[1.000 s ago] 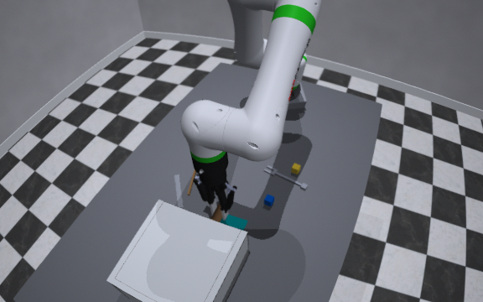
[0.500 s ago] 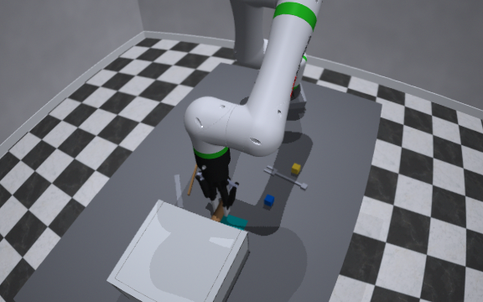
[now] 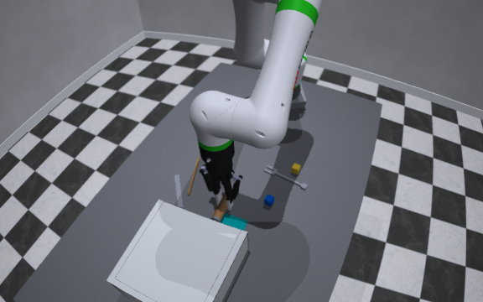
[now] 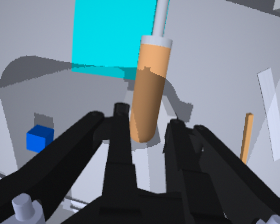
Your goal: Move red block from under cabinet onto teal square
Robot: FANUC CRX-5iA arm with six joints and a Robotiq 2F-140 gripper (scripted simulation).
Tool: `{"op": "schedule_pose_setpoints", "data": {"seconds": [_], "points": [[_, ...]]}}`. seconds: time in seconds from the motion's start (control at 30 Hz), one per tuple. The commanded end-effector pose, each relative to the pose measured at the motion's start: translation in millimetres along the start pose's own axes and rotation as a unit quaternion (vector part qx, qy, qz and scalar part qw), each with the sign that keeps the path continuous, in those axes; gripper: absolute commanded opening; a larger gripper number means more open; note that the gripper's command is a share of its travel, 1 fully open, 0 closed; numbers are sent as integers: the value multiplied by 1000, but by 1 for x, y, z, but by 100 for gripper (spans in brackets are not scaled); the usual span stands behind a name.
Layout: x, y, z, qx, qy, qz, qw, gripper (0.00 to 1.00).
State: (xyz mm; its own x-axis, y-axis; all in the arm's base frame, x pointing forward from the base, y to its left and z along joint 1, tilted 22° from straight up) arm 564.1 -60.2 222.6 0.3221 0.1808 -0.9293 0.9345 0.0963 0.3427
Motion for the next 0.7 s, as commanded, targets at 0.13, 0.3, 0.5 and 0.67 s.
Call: {"op": "schedule_pose_setpoints", "data": {"seconds": [0.13, 0.3, 0.5, 0.67], "points": [[0, -15, -3, 0, 0, 0, 1000, 0], [0, -28, -5, 0, 0, 0, 1000, 0], [0, -43, -8, 0, 0, 0, 1000, 0], [0, -55, -10, 0, 0, 0, 1000, 0]]}}
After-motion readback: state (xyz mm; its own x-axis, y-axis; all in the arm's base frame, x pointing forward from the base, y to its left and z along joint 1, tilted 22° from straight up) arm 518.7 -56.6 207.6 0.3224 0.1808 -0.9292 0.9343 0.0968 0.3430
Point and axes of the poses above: the point where the finger pads meet when closed, its own x axis out along the fingers, its own z axis across the jaws, y = z × x, the point moved 8 cm from there along -x, back along the fingers, and after that the axes turned 10 degrees about -x, right-handed, at the moved point
